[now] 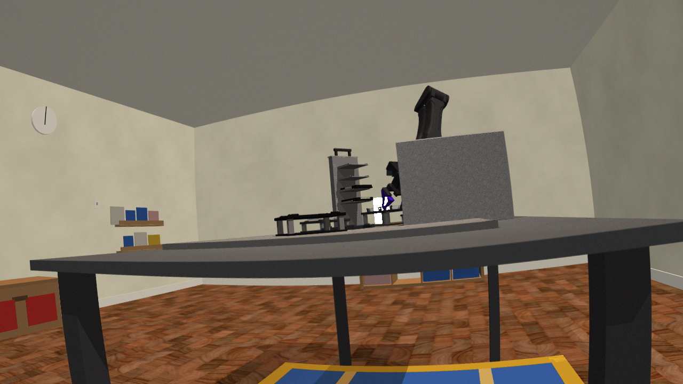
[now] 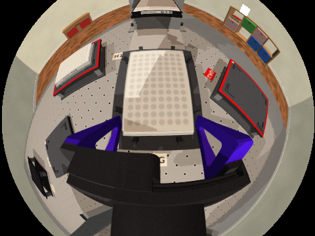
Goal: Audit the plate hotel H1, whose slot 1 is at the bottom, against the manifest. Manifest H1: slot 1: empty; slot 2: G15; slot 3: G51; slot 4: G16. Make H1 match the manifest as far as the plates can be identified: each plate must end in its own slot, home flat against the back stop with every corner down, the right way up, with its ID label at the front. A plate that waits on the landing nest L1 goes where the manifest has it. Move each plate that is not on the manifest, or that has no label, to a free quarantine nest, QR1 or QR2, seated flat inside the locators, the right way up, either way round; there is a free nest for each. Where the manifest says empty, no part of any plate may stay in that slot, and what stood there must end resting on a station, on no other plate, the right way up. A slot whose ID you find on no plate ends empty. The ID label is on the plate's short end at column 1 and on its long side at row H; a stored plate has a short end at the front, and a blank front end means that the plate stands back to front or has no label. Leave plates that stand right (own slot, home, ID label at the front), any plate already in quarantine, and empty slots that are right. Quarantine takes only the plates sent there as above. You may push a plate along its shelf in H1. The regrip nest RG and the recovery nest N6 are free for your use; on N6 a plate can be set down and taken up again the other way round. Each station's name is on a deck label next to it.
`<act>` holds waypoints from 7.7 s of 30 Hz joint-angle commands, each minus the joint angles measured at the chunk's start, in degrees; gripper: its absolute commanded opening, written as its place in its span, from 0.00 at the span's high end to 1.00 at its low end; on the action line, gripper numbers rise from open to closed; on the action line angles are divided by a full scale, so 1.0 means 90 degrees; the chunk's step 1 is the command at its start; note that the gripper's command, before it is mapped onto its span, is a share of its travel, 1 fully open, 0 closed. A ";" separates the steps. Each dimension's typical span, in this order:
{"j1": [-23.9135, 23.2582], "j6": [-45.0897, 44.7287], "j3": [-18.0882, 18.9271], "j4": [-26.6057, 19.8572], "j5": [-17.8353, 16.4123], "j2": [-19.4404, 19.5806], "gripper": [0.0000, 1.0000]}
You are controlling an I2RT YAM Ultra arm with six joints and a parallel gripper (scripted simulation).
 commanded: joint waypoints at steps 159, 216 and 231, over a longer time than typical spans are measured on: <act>0.6918 0.0901 0.6982 -1.2821 0.4954 0.0916 0.00; 0.6001 -0.1957 0.8798 -1.4050 0.4456 0.3560 0.00; 0.5717 -0.2350 0.8409 -1.3373 0.4450 0.3577 0.00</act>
